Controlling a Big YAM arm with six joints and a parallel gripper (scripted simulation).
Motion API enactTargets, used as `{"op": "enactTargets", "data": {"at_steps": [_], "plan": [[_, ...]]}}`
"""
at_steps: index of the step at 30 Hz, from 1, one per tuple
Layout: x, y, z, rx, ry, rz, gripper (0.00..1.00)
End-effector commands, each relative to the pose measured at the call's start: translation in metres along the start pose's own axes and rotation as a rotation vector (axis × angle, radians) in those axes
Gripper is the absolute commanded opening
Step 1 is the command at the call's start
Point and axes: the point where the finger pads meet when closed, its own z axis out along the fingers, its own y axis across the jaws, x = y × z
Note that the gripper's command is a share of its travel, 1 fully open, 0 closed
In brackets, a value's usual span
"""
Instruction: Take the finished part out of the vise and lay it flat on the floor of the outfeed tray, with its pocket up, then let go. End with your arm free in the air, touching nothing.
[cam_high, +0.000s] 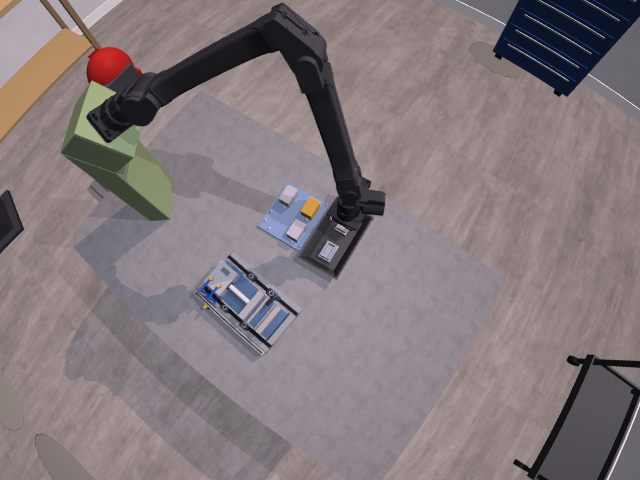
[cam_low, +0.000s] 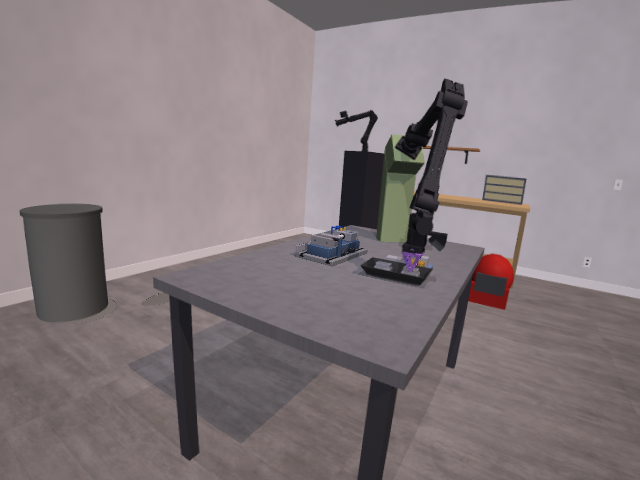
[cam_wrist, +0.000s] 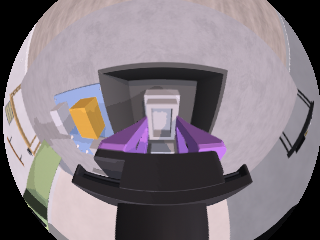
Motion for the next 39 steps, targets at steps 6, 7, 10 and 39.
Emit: {"op": "enactTargets", "data": {"at_steps": [6,7,10,39], "plan": [[-0.0172,-0.0176,-0.0071,0.043,-0.027,-0.005,0.0],[-0.0172,-0.0176,-0.0071,0.043,-0.027,-0.005,0.0],[-0.0172,-0.0176,-0.0071,0.043,-0.027,-0.005,0.0],[-0.0165,-0.0162,-0.0068,0.041,-0.026,-0.005,0.64]]}}
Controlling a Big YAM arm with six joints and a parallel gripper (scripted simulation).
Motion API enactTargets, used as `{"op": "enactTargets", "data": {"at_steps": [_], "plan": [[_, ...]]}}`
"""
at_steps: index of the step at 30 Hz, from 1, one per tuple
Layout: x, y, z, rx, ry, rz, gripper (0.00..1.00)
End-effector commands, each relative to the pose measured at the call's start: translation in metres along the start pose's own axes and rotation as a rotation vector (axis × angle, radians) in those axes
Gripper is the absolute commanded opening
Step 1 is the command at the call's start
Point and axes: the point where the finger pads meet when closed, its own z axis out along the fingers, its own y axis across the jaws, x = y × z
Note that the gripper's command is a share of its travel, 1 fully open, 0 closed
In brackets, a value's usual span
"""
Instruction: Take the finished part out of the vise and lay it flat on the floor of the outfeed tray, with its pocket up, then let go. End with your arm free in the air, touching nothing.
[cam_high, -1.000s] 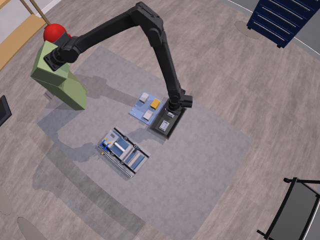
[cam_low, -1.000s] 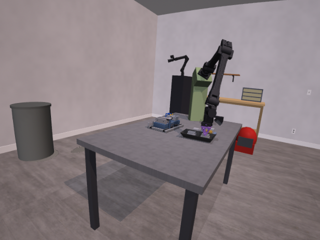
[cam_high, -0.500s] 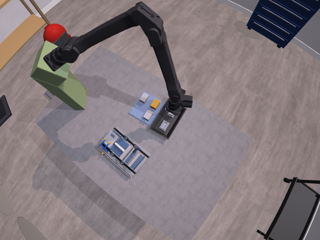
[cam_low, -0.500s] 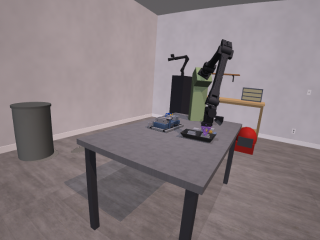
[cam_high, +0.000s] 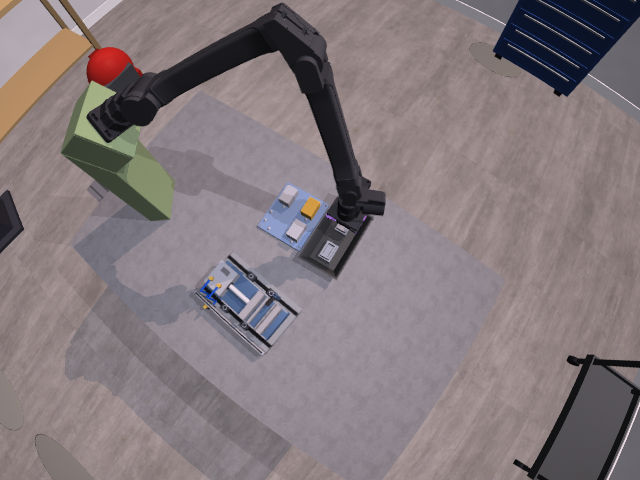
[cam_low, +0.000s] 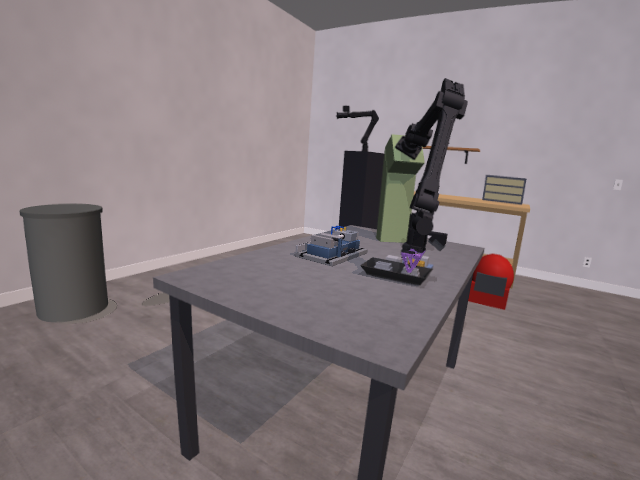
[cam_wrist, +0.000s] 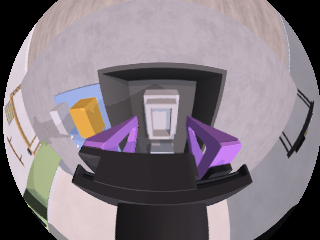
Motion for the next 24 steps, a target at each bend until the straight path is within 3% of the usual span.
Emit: {"op": "enactTargets", "data": {"at_steps": [1,24], "plan": [[-0.0162,-0.0156,-0.0065,0.04,-0.026,-0.005,0.64],[-0.0171,-0.017,-0.0099,0.044,-0.027,-0.006,0.64]]}}
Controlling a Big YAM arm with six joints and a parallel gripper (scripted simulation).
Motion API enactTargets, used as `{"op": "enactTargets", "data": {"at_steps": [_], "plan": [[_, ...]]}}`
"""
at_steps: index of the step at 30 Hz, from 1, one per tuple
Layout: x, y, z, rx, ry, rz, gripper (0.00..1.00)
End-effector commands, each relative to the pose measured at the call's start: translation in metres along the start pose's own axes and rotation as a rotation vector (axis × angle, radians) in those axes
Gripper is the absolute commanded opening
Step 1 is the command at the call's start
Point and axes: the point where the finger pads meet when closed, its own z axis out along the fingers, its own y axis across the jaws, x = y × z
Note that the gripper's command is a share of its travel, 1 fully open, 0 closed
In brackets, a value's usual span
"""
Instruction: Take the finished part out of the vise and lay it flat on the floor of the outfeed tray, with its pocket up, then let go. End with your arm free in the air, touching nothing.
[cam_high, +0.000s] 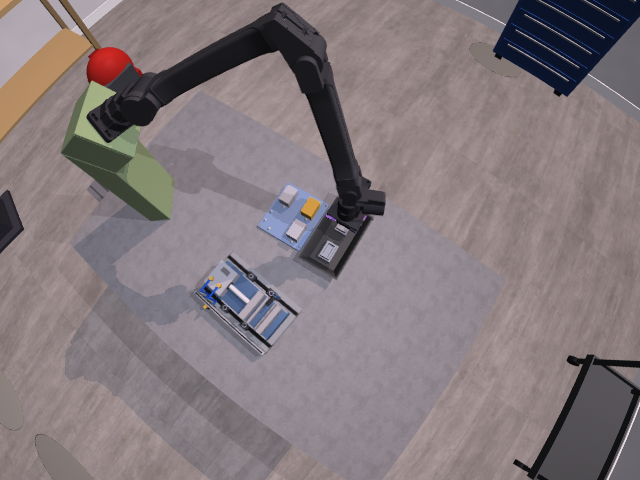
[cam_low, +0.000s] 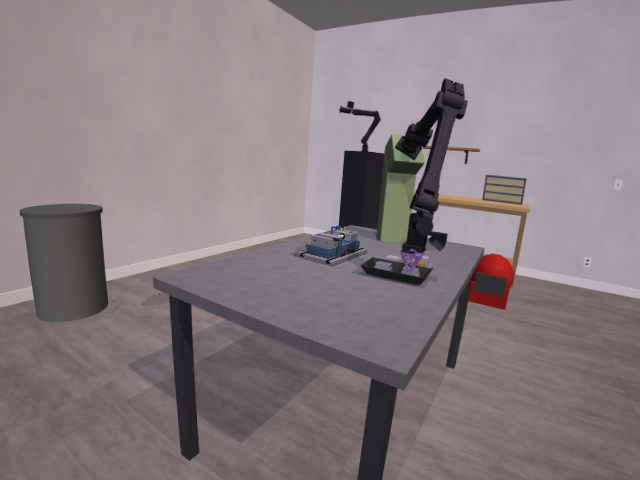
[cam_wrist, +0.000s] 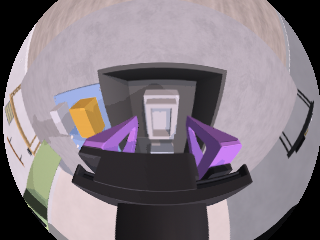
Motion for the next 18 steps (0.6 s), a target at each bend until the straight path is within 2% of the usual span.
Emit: {"op": "enactTargets", "data": {"at_steps": [1,8,13,15,16,17,18], "plan": [[-0.018,-0.019,-0.014,0.049,-0.029,-0.007,0.64],[-0.002,-0.017,-0.033,0.034,-0.006,0.0,0.64],[-0.002,-0.016,-0.053,0.034,-0.006,-0.008,0.64],[-0.002,-0.016,-0.053,0.034,-0.006,-0.008,0.64],[-0.01,-0.031,-0.062,0.058,-0.017,-0.015,0.64],[-0.003,-0.018,-0.064,0.037,-0.007,-0.009,0.64],[-0.002,-0.016,-0.069,0.034,-0.006,-0.008,0.64]]}}
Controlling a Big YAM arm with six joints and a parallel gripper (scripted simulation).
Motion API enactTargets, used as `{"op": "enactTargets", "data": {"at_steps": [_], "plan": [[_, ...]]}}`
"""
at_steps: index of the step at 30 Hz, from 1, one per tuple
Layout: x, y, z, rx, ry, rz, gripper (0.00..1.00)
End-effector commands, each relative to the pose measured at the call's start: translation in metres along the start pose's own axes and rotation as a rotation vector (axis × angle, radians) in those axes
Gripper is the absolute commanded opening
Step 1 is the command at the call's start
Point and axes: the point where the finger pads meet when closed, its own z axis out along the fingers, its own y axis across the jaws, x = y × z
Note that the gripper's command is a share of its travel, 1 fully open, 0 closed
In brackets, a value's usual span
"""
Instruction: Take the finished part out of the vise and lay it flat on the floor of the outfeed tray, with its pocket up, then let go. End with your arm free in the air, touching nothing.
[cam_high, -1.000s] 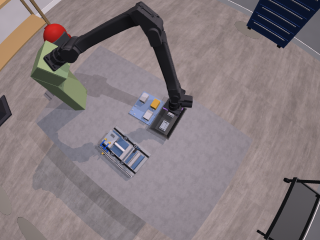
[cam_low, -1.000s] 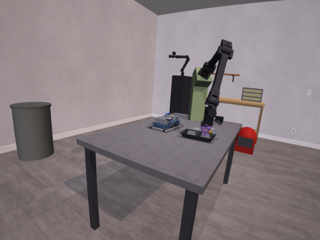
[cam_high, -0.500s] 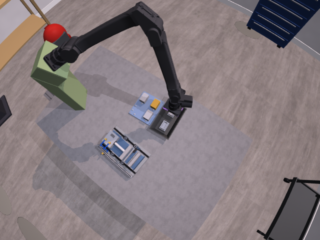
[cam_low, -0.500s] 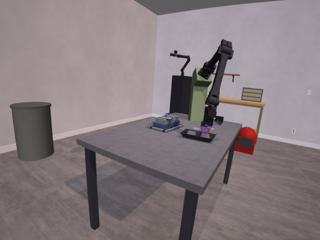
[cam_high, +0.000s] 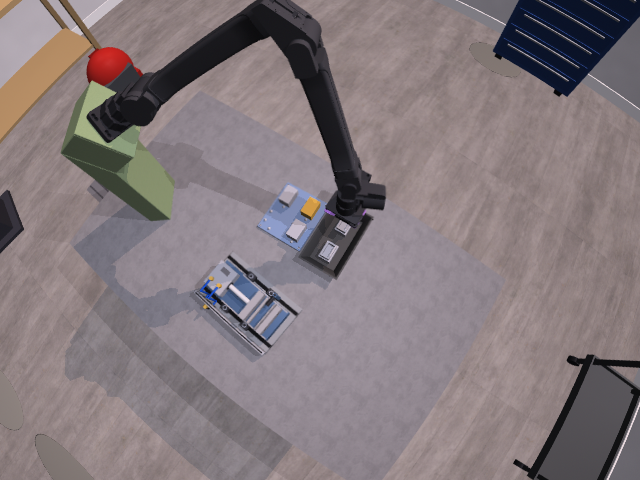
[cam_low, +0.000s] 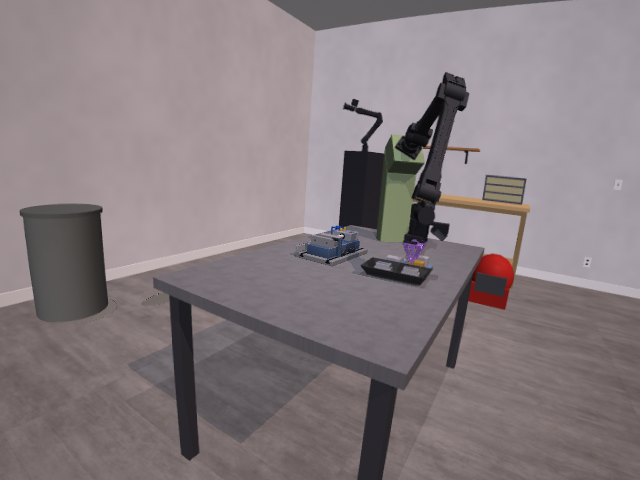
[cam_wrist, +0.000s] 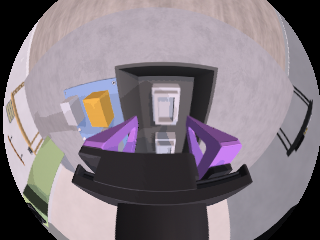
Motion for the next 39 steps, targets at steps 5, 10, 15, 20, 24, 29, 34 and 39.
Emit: {"op": "enactTargets", "data": {"at_steps": [5,10,15,20,24,29,34,39], "plan": [[-0.001,-0.02,-0.064,0.04,-0.001,-0.01,0.64],[-0.001,-0.019,-0.091,0.04,-0.001,-0.01,0.64],[-0.005,-0.027,-0.108,0.055,-0.007,-0.015,0.64],[-0.001,-0.017,-0.12,0.04,-0.001,-0.011,0.64],[-0.005,-0.024,-0.128,0.052,-0.005,-0.015,0.64],[-0.004,-0.022,-0.128,0.049,-0.003,-0.012,0.0],[-0.004,-0.022,-0.128,0.049,-0.004,-0.011,0.0],[-0.004,-0.022,-0.128,0.049,-0.004,-0.011,0.0]]}}
